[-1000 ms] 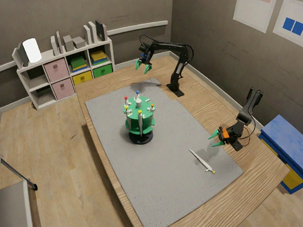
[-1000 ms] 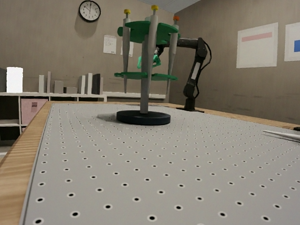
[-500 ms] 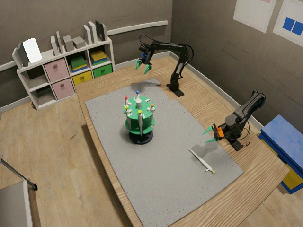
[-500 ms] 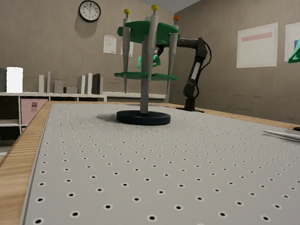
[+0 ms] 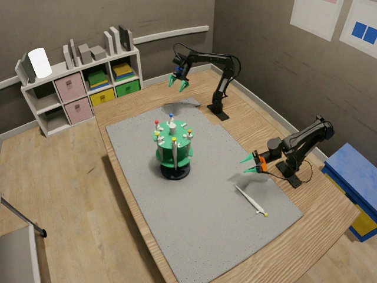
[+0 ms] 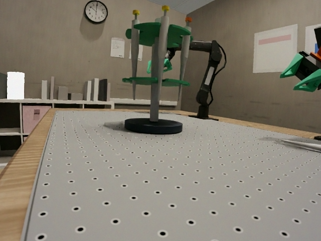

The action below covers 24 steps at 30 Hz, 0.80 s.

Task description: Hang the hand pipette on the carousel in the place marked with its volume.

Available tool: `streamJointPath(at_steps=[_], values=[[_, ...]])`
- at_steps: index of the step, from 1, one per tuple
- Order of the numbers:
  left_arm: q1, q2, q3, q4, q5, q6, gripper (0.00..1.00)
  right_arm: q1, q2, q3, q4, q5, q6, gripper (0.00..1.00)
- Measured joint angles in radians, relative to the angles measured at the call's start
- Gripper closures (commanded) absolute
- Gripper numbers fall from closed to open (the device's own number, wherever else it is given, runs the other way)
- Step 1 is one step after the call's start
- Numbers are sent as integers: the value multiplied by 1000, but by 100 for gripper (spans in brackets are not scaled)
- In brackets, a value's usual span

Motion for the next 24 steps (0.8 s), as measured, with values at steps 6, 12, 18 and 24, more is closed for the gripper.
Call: streamJointPath(at_steps=[6,12,18,24], values=[[-27,7,-8,91,-69,-55,51,0,0,0,0,0,0,0],[-172,114,-68,256,-151,-225,51,0,0,0,0,0,0,0],[-267,200,-87,390,-241,-349,51,0,0,0,0,0,0,0],[-286,230,-86,487,-304,-385,51,0,0,0,0,0,0,0]])
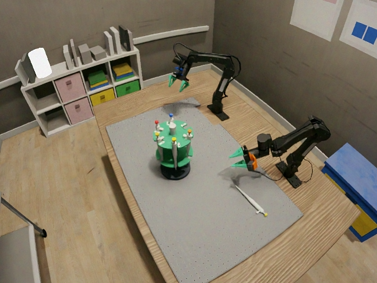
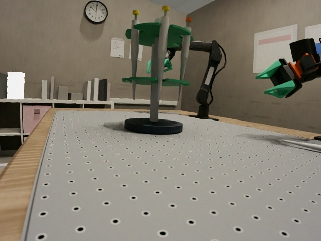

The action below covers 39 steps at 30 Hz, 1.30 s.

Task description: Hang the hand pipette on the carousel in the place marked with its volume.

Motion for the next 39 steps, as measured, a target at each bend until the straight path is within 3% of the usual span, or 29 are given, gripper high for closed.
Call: streamJointPath(at_steps=[8,18,29,39], values=[[-40,63,0,98,-46,-57,51,0,0,0,0,0,0,0],[-191,341,32,356,-156,-250,51,0,0,0,0,0,0,0],[-199,378,52,494,-222,-290,51,0,0,0,0,0,0,0],[-318,710,197,710,-298,-468,51,0,0,0,0,0,0,0]])
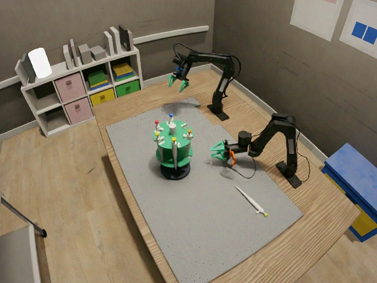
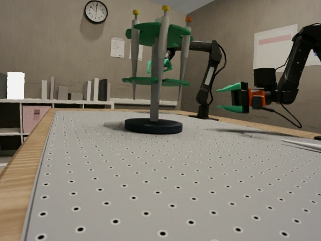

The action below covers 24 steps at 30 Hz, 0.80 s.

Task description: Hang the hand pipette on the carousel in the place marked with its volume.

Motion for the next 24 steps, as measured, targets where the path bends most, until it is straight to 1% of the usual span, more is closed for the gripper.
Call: streamJointPath(at_steps=[2,10,15,24], values=[[-8,21,10,22,-11,-13,51,0,0,0,0,0,0,0],[-2,20,25,92,-42,-21,51,0,0,0,0,0,0,0],[-2,23,30,94,-43,-21,51,0,0,0,0,0,0,0],[23,65,104,73,-26,-21,51,0,0,0,0,0,0,0]])
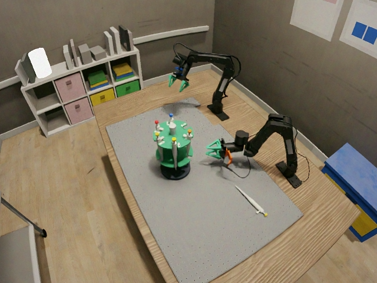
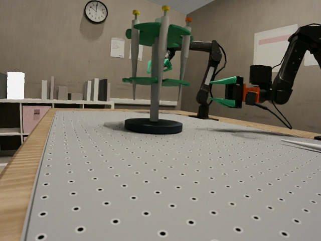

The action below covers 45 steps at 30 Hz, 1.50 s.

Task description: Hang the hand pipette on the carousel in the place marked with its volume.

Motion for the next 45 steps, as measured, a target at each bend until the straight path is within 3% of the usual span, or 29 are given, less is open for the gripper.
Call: streamJointPath(at_steps=[7,45], values=[[13,21,44,-22,14,0,51,0,0,0,0,0,0,0],[13,21,45,-22,15,0,51,0,0,0,0,0,0,0]])
